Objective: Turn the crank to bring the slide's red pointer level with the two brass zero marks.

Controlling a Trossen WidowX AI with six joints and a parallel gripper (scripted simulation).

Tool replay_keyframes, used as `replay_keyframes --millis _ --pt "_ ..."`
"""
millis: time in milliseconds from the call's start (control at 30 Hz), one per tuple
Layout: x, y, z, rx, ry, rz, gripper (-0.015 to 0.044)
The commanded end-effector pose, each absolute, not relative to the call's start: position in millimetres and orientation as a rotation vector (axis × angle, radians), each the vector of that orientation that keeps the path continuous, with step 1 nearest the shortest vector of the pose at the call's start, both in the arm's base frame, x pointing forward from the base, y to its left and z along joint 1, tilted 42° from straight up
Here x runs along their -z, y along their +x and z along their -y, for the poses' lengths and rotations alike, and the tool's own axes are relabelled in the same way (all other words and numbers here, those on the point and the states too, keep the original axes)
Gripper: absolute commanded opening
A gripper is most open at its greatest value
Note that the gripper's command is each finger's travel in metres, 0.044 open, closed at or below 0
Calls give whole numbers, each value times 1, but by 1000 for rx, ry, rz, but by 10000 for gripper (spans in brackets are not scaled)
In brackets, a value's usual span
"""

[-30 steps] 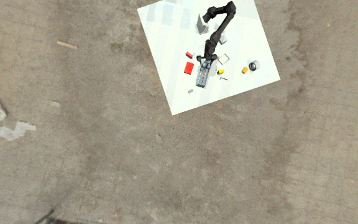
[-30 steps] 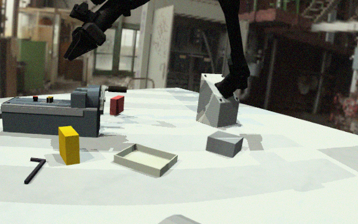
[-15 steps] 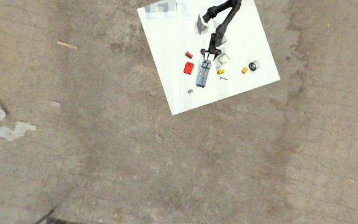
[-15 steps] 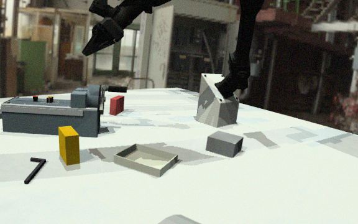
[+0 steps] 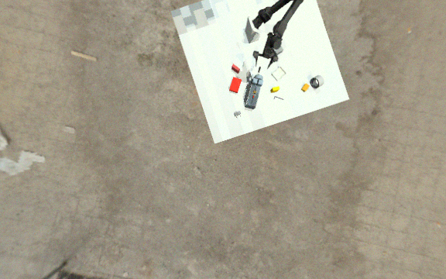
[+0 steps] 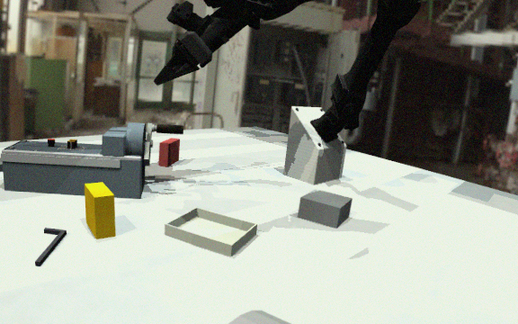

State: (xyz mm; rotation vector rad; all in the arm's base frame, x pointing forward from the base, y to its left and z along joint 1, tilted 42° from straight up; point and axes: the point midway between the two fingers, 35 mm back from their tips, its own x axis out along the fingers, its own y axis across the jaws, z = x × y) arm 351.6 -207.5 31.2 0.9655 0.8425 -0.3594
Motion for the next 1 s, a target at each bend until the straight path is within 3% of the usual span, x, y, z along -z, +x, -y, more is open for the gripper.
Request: replay_keyframes --millis 0,967 --pt "-31 339 198 405 989 -839 440" --pt "18 349 155 406 991 -839 440"
